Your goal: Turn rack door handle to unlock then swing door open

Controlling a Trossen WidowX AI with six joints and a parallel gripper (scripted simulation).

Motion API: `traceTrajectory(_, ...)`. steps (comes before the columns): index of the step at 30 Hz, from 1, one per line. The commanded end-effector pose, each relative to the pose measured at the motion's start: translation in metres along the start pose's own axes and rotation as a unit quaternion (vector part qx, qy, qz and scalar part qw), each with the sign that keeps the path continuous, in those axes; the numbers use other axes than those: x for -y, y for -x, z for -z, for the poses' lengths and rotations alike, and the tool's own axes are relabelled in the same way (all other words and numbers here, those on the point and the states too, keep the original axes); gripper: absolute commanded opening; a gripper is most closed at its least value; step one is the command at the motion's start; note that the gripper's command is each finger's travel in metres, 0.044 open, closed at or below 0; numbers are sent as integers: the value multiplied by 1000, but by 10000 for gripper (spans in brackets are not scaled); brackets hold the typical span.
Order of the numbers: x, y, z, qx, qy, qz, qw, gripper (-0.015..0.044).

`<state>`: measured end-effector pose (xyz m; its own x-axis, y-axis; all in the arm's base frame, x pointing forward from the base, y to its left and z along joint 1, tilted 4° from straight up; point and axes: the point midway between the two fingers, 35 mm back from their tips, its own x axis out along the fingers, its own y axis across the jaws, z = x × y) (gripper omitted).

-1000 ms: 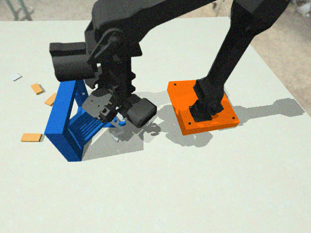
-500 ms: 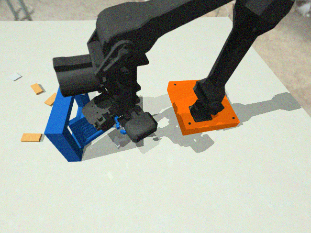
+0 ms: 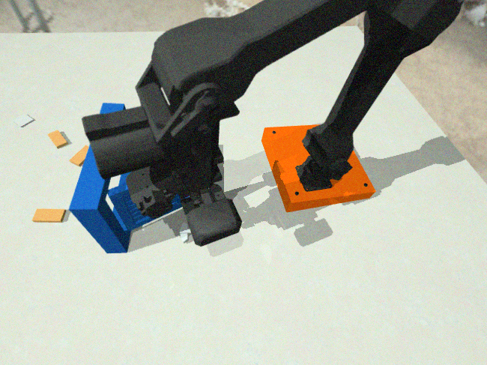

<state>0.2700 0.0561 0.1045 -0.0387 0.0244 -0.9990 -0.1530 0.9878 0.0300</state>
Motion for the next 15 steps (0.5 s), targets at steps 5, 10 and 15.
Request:
traceTrajectory(5,-12,0,-5,-1,-68,0,998,14)
traceTrajectory(10,-20,0,-9,-1,-106,0,994,14)
traceTrajectory(15,-28,0,-14,-1,-143,-1,990,14)
